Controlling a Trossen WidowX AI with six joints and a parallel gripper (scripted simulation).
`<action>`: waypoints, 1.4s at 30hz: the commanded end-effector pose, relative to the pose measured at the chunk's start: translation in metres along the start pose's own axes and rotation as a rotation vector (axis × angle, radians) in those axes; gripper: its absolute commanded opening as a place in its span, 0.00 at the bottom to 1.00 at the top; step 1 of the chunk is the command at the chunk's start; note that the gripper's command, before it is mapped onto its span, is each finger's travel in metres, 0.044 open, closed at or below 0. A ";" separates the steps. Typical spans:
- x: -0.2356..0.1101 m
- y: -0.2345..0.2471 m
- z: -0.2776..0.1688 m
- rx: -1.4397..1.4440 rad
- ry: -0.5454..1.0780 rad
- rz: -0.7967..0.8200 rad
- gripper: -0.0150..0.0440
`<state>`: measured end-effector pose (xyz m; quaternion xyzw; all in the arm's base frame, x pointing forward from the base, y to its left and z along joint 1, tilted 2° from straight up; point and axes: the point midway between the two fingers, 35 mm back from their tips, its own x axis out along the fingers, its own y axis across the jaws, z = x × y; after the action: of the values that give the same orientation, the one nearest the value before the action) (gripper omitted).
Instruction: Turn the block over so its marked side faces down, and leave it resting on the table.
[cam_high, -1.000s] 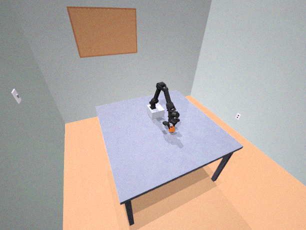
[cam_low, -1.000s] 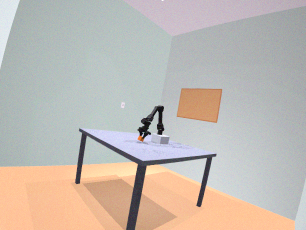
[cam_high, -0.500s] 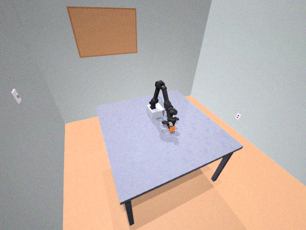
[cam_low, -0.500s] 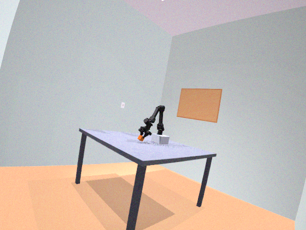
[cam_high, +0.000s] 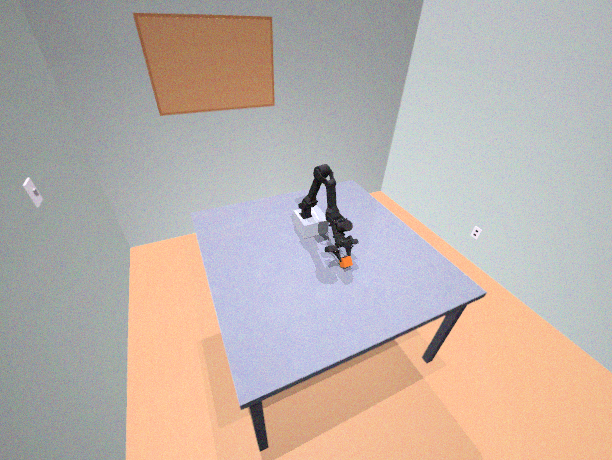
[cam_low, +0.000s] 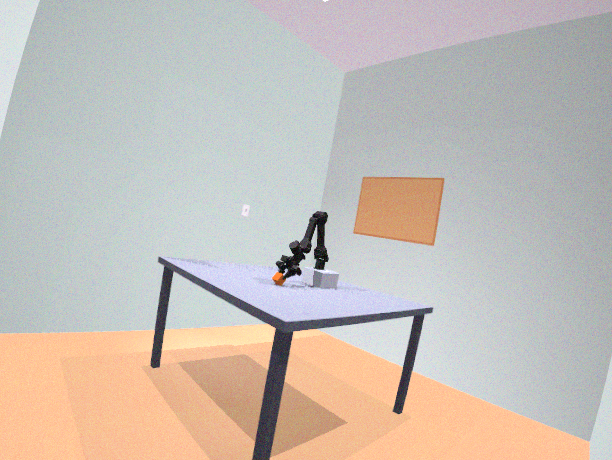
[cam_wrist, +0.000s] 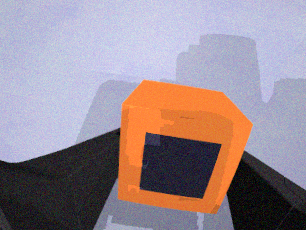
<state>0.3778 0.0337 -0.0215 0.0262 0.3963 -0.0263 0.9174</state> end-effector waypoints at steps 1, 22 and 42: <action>0.005 -0.001 -0.008 -0.008 -0.046 -0.004 0.25; -0.004 -0.004 -0.020 0.001 -0.328 -0.005 0.25; -0.007 -0.004 -0.019 0.001 -0.363 -0.005 0.34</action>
<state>0.3592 0.0320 -0.0303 0.0235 0.2269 -0.0320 0.9731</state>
